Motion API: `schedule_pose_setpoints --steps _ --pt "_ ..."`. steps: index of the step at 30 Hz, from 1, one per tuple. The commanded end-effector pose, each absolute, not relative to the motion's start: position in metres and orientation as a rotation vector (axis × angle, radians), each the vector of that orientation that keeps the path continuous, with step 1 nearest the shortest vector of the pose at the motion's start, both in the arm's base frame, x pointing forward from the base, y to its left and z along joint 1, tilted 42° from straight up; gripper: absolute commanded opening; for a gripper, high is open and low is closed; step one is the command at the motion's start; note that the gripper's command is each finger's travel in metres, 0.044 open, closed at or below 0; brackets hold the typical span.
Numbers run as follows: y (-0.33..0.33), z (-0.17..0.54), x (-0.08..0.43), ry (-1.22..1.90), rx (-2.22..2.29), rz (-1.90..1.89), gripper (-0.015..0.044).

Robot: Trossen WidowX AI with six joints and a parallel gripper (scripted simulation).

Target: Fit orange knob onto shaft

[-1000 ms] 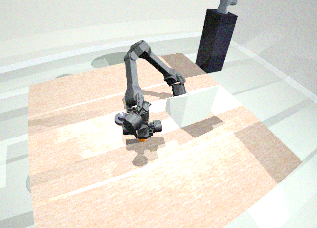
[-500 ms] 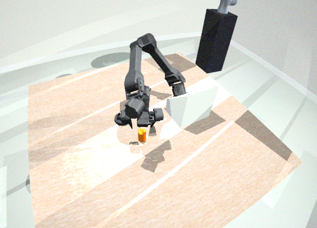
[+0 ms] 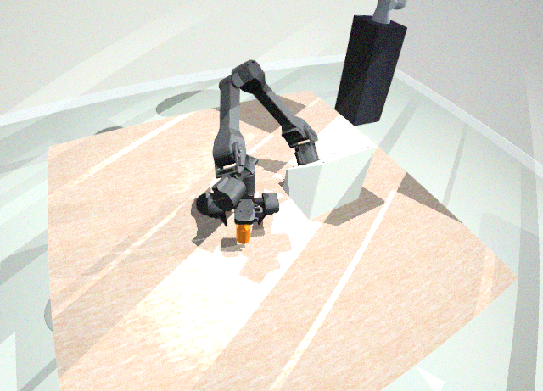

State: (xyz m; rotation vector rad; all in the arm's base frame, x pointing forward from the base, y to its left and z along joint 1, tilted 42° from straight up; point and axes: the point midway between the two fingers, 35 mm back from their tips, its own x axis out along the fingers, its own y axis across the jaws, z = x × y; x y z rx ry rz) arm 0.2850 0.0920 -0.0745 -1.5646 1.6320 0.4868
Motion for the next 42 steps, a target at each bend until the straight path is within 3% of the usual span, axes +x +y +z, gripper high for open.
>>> schedule_pose_setpoints --steps 1,34,42 --pt "0.086 -0.081 0.284 1.640 -1.573 0.490 0.0440" --pt "0.053 -0.118 0.287 1.641 -1.575 0.486 0.0440" --pt "0.053 -0.118 0.287 1.641 -1.575 0.486 0.0230"
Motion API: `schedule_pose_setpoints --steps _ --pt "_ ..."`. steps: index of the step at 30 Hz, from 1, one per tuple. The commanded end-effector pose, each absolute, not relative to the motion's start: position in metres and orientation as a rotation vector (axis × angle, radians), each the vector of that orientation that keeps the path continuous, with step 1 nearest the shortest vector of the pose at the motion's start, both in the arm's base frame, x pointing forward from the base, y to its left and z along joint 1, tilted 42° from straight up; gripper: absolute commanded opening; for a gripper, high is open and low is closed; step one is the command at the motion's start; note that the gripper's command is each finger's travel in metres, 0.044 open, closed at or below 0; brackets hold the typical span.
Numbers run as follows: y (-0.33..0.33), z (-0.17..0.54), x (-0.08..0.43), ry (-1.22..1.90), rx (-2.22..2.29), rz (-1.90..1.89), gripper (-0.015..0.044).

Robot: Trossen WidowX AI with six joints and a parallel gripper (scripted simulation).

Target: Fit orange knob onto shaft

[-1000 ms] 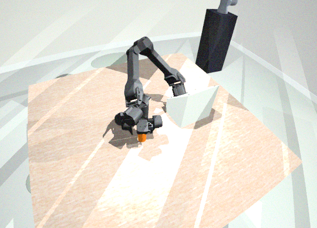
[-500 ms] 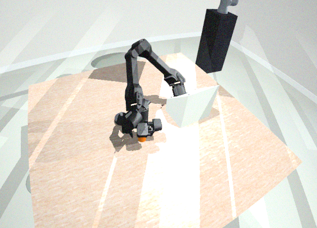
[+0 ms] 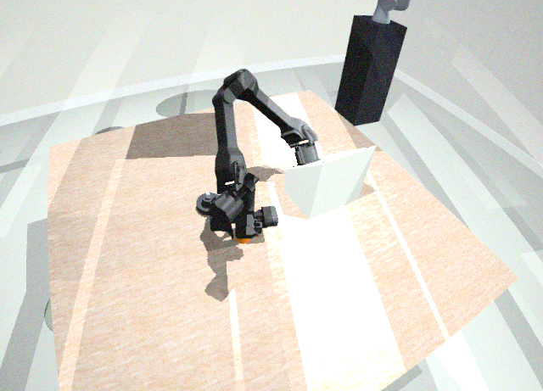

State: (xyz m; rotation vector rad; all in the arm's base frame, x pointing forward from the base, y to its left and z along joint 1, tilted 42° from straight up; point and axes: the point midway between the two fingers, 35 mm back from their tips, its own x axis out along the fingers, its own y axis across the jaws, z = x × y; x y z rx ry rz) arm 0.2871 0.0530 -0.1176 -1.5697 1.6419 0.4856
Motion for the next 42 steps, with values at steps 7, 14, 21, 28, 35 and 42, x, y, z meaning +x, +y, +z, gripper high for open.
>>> schedule_pose_setpoints --steps 7,14,21,28,35,42 --pt "0.053 -0.118 0.287 1.641 -1.575 0.486 0.0144" --pt "0.056 -0.111 0.290 1.626 -1.552 0.464 0.0000" --pt "0.066 -0.101 0.292 1.619 -1.542 0.458 0.0000" --pt "0.081 -0.087 0.293 1.621 -1.546 0.468 0.0000" --pt "0.096 -0.072 0.292 1.624 -1.550 0.476 0.0000" --pt "0.111 -0.056 0.291 1.627 -1.555 0.483 0.0000"
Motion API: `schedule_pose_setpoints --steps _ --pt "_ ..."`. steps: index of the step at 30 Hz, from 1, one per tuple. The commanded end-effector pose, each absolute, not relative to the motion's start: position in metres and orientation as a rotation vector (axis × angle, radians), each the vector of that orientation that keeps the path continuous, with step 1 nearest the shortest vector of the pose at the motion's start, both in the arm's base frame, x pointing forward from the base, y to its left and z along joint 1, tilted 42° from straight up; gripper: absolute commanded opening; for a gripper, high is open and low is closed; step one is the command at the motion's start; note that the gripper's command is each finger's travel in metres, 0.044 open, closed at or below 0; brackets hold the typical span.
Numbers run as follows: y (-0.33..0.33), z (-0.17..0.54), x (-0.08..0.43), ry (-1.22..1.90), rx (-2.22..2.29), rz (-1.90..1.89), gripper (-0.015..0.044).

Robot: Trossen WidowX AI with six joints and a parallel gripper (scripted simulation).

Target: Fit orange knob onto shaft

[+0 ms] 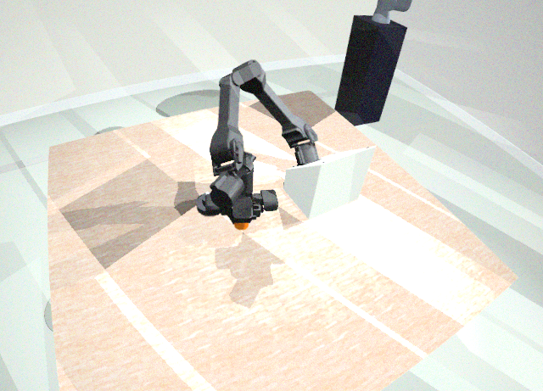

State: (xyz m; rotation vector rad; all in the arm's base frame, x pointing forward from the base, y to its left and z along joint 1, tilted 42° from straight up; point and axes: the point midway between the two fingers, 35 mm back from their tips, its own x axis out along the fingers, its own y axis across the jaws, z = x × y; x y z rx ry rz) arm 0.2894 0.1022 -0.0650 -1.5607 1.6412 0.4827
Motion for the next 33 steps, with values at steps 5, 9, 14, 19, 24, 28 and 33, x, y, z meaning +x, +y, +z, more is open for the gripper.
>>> schedule_pose_setpoints --steps 5,9,14,19,24,28,33 --pt "0.122 -0.044 0.290 1.630 -1.559 0.486 0.0000" --pt "0.130 -0.035 0.288 1.633 -1.562 0.489 0.0000" --pt "0.141 -0.023 0.286 1.637 -1.567 0.491 0.0000" --pt "0.148 -0.014 0.283 1.639 -1.571 0.492 0.0000" --pt "0.142 -0.011 0.287 1.638 -1.569 0.496 0.0000" --pt "0.132 -0.006 0.293 1.636 -1.567 0.501 0.0000" --pt "0.119 0.000 0.300 1.633 -1.565 0.506 0.0000"
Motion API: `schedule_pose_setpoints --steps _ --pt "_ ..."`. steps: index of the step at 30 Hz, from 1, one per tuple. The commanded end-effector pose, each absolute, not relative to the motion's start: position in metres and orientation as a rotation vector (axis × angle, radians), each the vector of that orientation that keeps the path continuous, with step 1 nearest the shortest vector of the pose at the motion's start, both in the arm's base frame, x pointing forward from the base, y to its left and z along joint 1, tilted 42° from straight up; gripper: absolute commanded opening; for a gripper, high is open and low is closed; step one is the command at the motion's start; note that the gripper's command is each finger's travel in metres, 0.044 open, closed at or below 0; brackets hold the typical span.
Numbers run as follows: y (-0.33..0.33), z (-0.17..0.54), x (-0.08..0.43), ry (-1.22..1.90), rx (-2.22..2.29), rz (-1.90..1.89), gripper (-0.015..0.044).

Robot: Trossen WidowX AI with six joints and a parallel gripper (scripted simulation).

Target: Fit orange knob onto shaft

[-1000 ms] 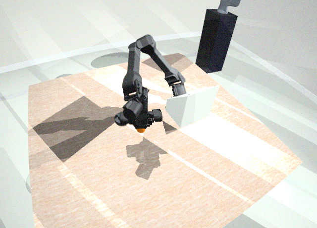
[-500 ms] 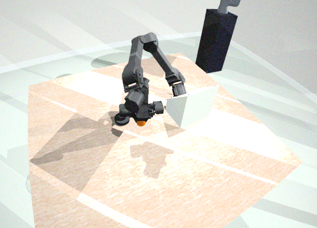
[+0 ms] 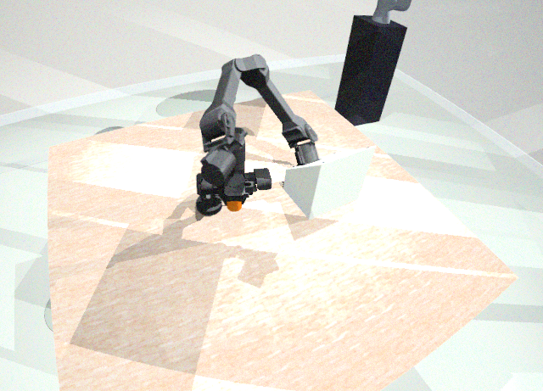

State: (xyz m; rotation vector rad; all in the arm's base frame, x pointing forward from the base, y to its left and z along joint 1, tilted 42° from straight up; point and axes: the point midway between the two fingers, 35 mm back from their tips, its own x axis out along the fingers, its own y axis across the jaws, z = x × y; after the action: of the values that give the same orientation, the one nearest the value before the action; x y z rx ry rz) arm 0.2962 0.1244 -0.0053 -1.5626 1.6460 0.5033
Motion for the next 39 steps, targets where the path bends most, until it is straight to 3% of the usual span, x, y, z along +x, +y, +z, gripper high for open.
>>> schedule_pose_setpoints --steps 1,39 --pt "0.117 0.002 0.302 1.632 -1.564 0.507 0.0000" --pt "0.010 0.049 0.331 1.635 -1.573 0.493 0.0000"
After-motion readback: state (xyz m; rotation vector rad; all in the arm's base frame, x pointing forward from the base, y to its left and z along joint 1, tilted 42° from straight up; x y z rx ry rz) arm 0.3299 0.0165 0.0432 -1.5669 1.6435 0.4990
